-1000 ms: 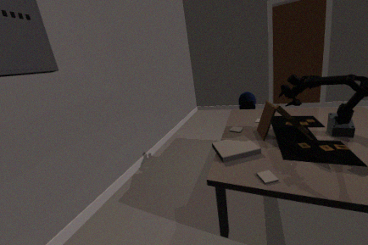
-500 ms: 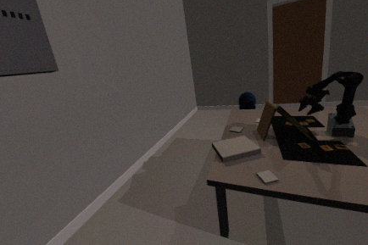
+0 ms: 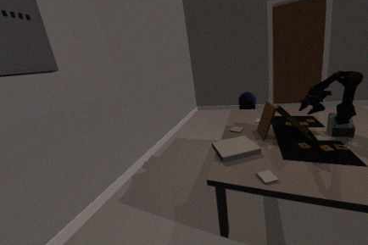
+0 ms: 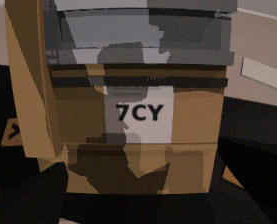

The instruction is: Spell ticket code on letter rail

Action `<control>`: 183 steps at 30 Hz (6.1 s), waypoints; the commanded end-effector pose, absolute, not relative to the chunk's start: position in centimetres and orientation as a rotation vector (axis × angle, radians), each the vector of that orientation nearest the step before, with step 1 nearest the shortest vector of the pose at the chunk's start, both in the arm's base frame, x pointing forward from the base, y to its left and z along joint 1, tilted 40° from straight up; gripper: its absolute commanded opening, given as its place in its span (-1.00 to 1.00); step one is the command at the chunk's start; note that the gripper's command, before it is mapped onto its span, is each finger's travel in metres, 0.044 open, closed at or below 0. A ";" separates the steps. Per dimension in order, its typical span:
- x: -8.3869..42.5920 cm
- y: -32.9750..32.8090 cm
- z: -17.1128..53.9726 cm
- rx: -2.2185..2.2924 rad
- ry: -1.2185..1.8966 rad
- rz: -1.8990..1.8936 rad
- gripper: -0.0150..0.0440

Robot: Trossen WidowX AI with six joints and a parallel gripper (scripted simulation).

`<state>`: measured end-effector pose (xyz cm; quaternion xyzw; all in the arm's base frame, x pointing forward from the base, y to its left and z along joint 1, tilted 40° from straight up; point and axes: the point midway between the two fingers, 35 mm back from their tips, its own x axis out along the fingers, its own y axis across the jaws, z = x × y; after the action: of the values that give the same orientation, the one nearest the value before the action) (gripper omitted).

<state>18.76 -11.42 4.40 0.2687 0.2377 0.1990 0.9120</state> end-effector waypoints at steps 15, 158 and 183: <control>17.5 -15.2 15.8 -0.852 0.264 0.694 1.00; 19.3 15.6 13.6 1.666 1.561 -0.543 0.66; 19.8 17.9 10.8 1.667 1.562 -0.542 0.66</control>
<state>19.78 17.68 11.30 0.6556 0.6141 -0.2090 0.3865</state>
